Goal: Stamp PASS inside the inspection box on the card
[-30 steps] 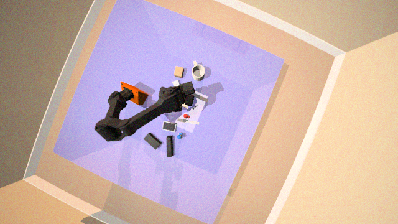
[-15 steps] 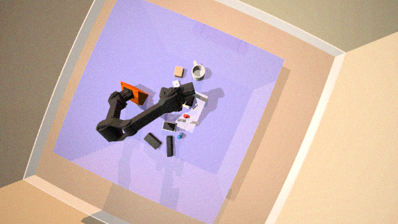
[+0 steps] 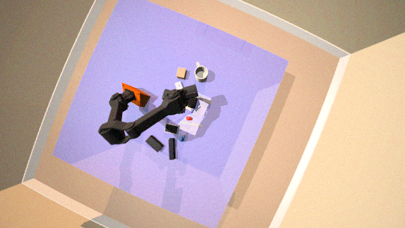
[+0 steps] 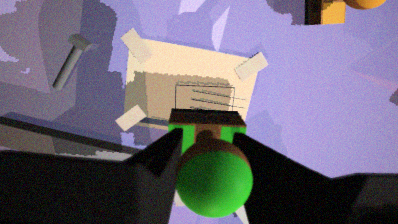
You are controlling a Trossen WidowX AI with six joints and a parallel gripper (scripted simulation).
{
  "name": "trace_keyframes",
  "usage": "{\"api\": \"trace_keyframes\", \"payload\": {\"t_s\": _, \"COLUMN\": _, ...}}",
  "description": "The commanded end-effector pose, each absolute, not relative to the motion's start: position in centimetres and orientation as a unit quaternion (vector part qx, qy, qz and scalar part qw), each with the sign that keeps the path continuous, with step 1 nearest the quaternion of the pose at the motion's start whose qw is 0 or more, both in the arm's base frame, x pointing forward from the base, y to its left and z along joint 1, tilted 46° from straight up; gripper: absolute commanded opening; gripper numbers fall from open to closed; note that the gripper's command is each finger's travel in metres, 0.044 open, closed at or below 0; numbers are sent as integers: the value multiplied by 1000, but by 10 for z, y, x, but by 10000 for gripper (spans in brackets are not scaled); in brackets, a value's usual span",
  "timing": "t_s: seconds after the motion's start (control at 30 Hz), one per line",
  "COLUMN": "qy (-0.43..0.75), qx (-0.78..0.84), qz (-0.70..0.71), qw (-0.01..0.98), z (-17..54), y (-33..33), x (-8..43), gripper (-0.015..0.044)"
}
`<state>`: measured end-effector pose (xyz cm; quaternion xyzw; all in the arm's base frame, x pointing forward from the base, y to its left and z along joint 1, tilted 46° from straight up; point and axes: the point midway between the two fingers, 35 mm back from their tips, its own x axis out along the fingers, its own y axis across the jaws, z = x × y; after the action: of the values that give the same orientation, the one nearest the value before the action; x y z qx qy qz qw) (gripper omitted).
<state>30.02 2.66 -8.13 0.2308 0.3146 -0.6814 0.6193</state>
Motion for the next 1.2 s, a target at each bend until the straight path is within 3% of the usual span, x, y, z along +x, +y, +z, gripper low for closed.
{"api": "trace_keyframes", "payload": {"t_s": 0.0, "qy": 316, "qx": 227, "qz": -681, "qw": 620, "z": -84, "y": 24, "x": 299, "gripper": 0}}
{"api": "trace_keyframes", "payload": {"t_s": 1.17, "qy": 314, "qx": 225, "qz": -682, "qw": 621, "z": -100, "y": 7, "x": 295, "gripper": 0}}
